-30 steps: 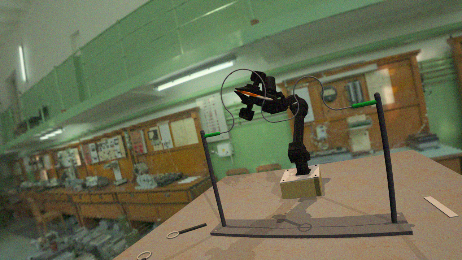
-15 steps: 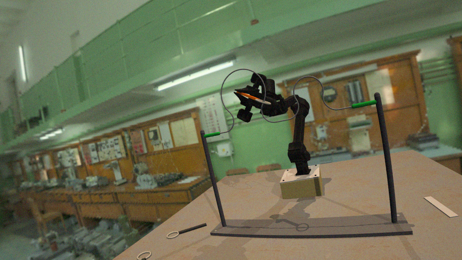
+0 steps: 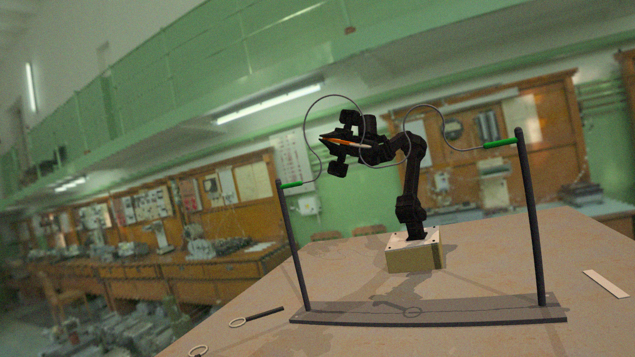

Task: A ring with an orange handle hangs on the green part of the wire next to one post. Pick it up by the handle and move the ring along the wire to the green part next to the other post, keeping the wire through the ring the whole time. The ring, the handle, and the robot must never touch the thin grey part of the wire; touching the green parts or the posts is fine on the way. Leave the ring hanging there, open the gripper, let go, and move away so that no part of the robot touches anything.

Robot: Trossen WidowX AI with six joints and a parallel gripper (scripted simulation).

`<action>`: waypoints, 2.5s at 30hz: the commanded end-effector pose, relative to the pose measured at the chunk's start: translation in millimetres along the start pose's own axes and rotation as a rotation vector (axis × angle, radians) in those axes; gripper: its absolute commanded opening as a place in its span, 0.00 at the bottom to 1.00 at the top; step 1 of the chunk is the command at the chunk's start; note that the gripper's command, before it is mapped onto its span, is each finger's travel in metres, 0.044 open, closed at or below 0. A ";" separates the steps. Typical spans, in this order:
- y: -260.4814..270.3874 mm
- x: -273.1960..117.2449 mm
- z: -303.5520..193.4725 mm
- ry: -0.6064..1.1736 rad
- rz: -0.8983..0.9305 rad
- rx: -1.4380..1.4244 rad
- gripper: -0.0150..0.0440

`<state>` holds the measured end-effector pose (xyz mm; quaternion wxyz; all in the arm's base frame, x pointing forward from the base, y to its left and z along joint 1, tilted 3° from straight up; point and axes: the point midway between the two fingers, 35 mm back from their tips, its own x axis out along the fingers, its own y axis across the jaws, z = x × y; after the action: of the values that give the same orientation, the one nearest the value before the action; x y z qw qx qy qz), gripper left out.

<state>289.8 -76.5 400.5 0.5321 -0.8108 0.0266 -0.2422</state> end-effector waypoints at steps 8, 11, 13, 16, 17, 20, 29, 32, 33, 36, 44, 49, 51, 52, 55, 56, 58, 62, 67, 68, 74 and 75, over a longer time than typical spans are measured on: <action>34.7 -5.8 3.4 0.026 0.111 0.180 0.00; 44.6 -8.4 5.7 0.035 0.147 0.241 0.00; 51.2 -10.4 7.5 0.041 0.171 0.284 0.00; 60.9 -13.7 10.9 0.049 0.207 0.347 0.00; 64.0 -14.8 12.2 0.052 0.220 0.369 0.00; 73.3 -18.6 16.5 0.061 0.257 0.433 0.00; 98.4 -31.4 33.0 0.088 0.368 0.628 0.00; 105.6 -36.2 39.6 0.097 0.406 0.694 0.00; 107.9 -37.8 41.9 0.100 0.418 0.715 0.00; 114.3 -42.8 49.2 0.109 0.456 0.781 0.00; 128.1 -56.9 70.7 0.133 0.555 0.954 0.00; 134.0 -66.0 85.3 0.147 0.617 1.062 0.00; 135.7 -69.7 91.3 0.153 0.642 1.105 0.00; 136.4 -71.5 94.3 0.156 0.654 1.127 0.00; 138.1 -76.9 103.4 0.164 0.690 1.190 0.00; 138.4 -78.7 106.4 0.167 0.702 1.211 0.00; 139.0 -82.2 112.5 0.172 0.726 1.253 0.00; 138.9 -89.0 124.4 0.183 0.771 1.332 0.00; 137.3 -96.8 138.5 0.195 0.824 1.424 0.00; 136.8 -98.2 141.2 0.197 0.834 1.441 0.00; 132.8 -105.9 155.6 0.209 0.885 1.530 0.00; 132.0 -107.0 157.7 0.210 0.892 1.543 0.00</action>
<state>289.2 24.8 195.8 0.9660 -0.1388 0.2141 -0.0413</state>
